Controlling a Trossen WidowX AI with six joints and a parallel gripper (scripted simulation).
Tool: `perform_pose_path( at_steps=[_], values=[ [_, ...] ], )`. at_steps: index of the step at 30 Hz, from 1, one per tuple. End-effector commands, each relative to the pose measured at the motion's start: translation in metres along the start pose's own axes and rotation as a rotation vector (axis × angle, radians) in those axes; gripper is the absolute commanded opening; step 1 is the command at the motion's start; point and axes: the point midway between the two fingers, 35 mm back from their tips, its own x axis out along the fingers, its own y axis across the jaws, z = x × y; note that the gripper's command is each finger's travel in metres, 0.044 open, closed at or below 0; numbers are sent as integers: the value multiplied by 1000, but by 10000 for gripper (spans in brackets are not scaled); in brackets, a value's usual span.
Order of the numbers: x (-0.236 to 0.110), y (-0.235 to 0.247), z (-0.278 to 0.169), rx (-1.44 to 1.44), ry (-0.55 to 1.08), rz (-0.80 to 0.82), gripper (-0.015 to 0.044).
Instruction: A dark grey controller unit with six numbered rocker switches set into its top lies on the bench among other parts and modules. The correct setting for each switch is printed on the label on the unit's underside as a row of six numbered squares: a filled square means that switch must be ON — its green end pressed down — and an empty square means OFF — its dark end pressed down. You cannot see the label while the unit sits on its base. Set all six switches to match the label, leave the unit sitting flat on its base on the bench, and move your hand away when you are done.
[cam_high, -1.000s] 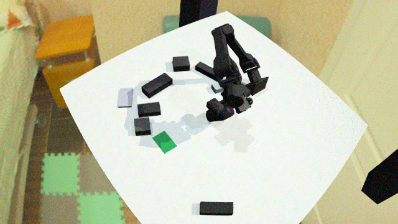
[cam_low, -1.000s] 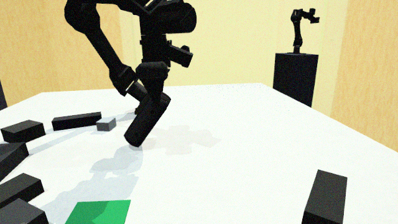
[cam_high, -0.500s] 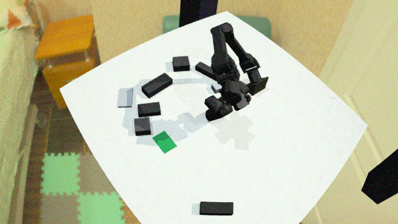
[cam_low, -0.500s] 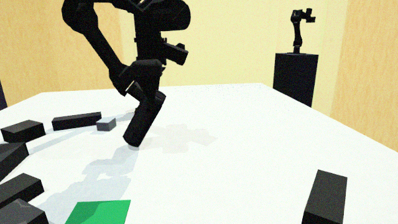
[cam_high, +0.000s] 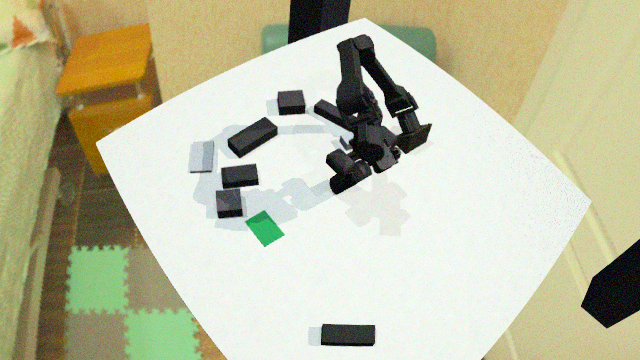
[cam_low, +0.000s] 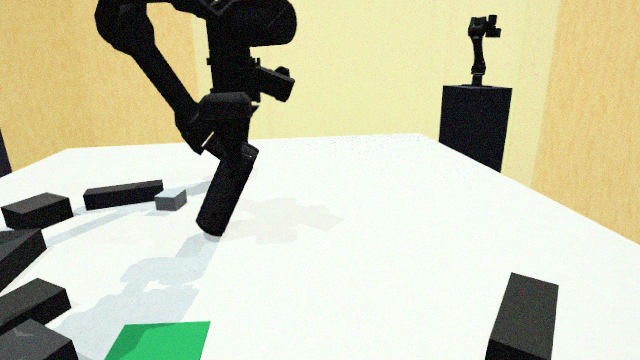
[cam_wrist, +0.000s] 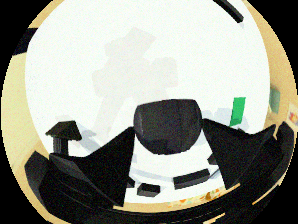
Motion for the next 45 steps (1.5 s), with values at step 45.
perform_pose_path(
  at_steps=[45],
  values=[
    [-3,0,-43,-11,19,0,338]
  ],
)
